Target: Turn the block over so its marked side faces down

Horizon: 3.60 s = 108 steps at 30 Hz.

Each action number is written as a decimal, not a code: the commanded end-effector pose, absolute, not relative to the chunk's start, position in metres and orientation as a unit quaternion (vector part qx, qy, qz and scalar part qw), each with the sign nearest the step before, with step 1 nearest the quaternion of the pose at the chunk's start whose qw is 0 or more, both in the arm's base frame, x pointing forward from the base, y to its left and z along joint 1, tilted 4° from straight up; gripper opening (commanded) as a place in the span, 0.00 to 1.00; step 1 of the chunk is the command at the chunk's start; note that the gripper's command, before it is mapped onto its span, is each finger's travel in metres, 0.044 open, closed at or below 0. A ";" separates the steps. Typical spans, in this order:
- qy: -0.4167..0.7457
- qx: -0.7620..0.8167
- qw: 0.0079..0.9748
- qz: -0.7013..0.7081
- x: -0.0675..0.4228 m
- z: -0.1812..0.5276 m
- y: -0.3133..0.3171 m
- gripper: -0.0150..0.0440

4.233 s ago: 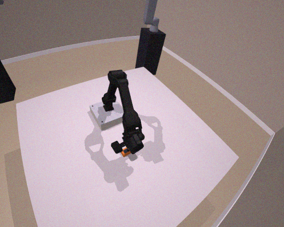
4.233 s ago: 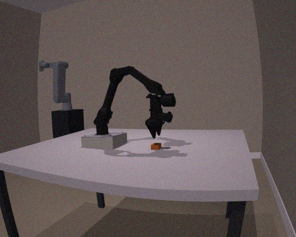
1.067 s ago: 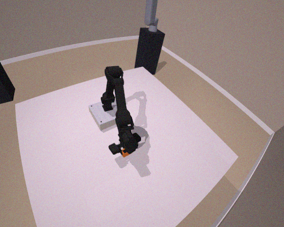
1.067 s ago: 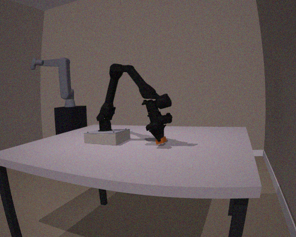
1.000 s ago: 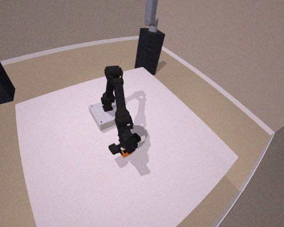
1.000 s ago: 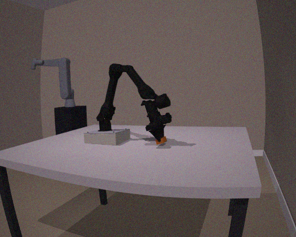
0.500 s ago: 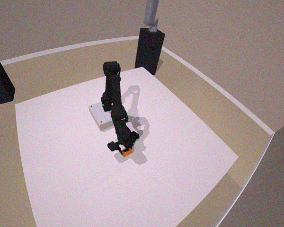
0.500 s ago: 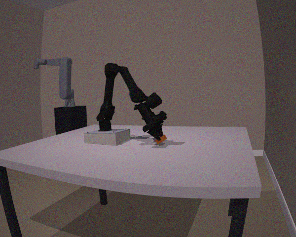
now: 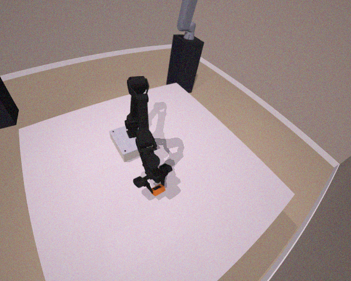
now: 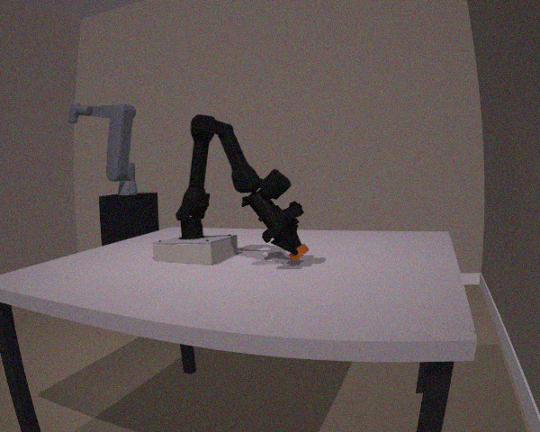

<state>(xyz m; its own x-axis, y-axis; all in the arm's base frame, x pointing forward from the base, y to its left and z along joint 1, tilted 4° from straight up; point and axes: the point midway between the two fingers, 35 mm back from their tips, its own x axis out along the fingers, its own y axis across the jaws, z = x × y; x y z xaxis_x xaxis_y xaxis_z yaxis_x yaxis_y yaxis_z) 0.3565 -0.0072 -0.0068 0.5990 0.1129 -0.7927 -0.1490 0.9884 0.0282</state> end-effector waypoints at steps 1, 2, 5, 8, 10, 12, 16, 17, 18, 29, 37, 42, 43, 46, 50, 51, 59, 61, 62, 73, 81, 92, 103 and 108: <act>0.424 -0.023 0.902 0.081 0.358 -0.020 -0.006 0.25; 0.418 -0.022 0.905 0.081 0.358 -0.022 -0.006 0.25; 0.400 -0.019 0.913 0.079 0.361 -0.027 -0.006 0.25; 0.382 -0.016 0.921 0.077 0.362 -0.032 -0.007 0.25; 0.370 -0.014 0.926 0.076 0.363 -0.034 -0.007 0.25; 0.358 -0.012 0.930 0.075 0.363 -0.037 -0.007 0.25; 0.334 -0.008 0.940 0.073 0.362 -0.040 -0.007 0.25; 0.328 -0.007 0.942 0.073 0.362 -0.041 -0.008 0.25; 0.322 -0.007 0.944 0.072 0.361 -0.041 -0.008 0.25; 0.254 0.002 0.965 0.069 0.351 -0.041 -0.007 0.25; 0.209 0.008 0.975 0.069 0.341 -0.034 -0.006 0.25; 0.204 0.008 0.977 0.068 0.341 -0.030 -0.007 0.25; 0.204 0.008 0.977 0.068 0.341 -0.030 -0.007 0.25; 0.204 0.008 0.977 0.068 0.341 -0.030 -0.007 0.25; 0.204 0.008 0.977 0.068 0.341 -0.030 -0.007 0.25; 0.204 0.008 0.977 0.068 0.341 -0.030 -0.007 0.25; 0.204 0.008 0.977 0.068 0.341 -0.030 -0.007 0.43; 0.204 0.008 0.977 0.068 0.341 -0.030 -0.007 0.52; 0.204 0.008 0.977 0.068 0.341 -0.030 -0.007 0.57; 0.204 0.008 0.977 0.068 0.341 -0.030 -0.007 1.00; 0.204 0.008 0.977 0.068 0.341 -0.030 -0.007 1.00; 0.204 0.008 0.977 0.068 0.341 -0.030 -0.007 1.00; 0.204 0.008 0.977 0.068 0.341 -0.030 -0.007 1.00; 0.227 0.007 0.972 0.067 0.347 -0.032 -0.008 1.00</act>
<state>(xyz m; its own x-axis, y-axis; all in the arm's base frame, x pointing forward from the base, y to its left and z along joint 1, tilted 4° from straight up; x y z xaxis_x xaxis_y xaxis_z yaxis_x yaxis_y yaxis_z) 0.3409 -0.0073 -0.0334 0.8984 0.1323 -0.4188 -0.1268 0.9911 0.0411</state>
